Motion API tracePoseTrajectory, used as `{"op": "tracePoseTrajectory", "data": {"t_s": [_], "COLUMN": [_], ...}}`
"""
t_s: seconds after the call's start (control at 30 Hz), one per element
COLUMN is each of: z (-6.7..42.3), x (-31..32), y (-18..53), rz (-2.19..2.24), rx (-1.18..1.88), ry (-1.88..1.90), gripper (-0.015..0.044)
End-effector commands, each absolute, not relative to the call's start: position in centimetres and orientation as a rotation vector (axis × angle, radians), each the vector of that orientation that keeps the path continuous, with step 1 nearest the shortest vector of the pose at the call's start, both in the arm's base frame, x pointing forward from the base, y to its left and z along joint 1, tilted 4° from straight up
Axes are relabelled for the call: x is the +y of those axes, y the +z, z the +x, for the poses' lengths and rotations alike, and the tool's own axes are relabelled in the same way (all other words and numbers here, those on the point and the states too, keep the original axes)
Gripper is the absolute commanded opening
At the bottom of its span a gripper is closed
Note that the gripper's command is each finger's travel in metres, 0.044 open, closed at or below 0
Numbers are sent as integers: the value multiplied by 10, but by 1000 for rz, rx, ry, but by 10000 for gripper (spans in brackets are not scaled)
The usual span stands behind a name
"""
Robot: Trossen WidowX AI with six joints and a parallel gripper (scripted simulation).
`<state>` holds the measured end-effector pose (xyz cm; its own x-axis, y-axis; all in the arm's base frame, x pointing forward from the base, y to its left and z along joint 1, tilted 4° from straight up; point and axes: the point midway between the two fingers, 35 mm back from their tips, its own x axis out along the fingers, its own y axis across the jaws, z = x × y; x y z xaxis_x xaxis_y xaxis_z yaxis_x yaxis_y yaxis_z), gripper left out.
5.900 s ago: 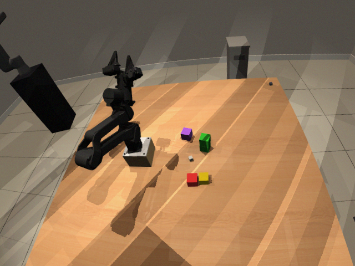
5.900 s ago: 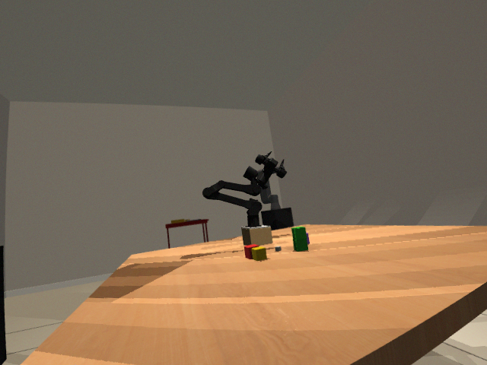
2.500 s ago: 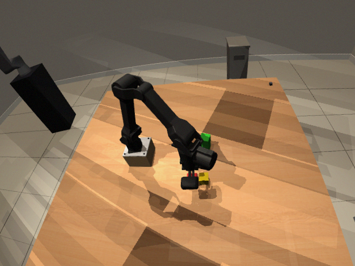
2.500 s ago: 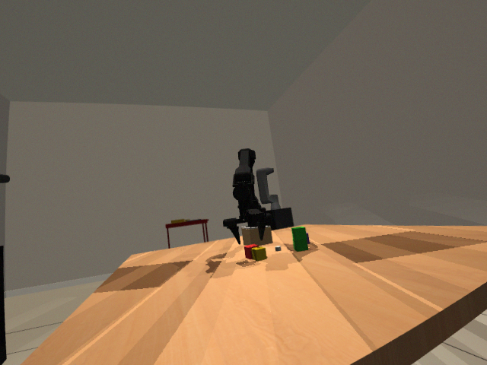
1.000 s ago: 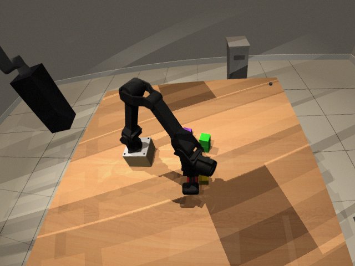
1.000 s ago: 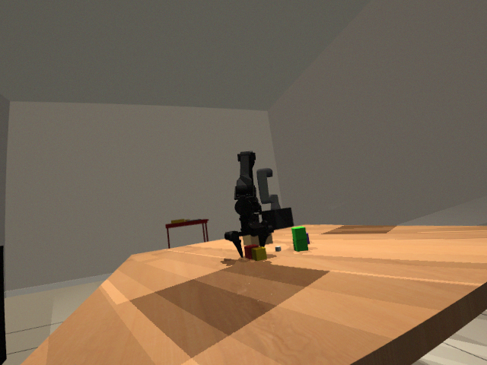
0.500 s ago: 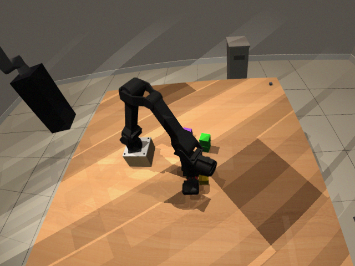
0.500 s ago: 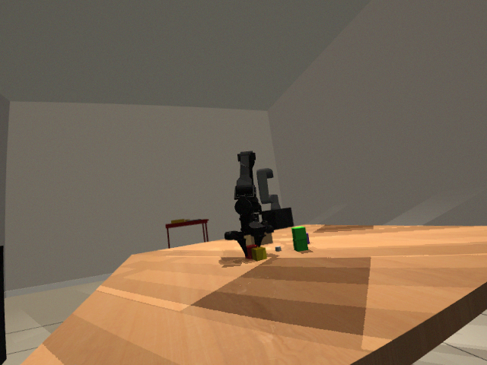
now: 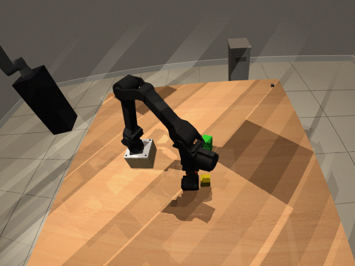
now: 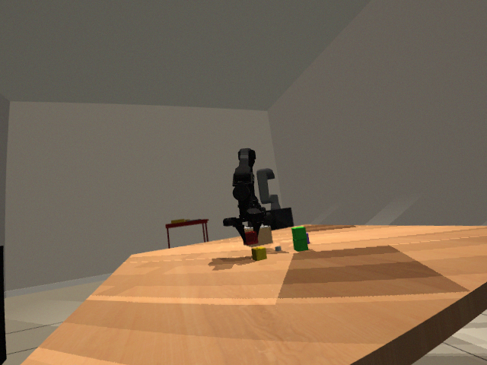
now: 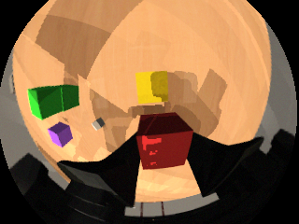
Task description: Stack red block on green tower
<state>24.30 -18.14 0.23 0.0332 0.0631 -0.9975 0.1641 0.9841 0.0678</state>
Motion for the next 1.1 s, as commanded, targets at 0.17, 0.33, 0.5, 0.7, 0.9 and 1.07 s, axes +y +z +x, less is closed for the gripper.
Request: {"op": "tracePoseTrajectory", "data": {"t_s": [0.17,0.33,0.5,0.7,0.9,1.07], "z": [244,243,242,249,270,286], "x": [-187,-188,-187,-178,-152,-131], "y": [49,68,67,68,69,71], "rz": [172,172,173,173,176,172], "rx": [1528,1528,1529,1525,1519,1518], "ry": [-81,-81,-81,-77,-68,-66], "gripper": [0,0,0,0,0,0]}}
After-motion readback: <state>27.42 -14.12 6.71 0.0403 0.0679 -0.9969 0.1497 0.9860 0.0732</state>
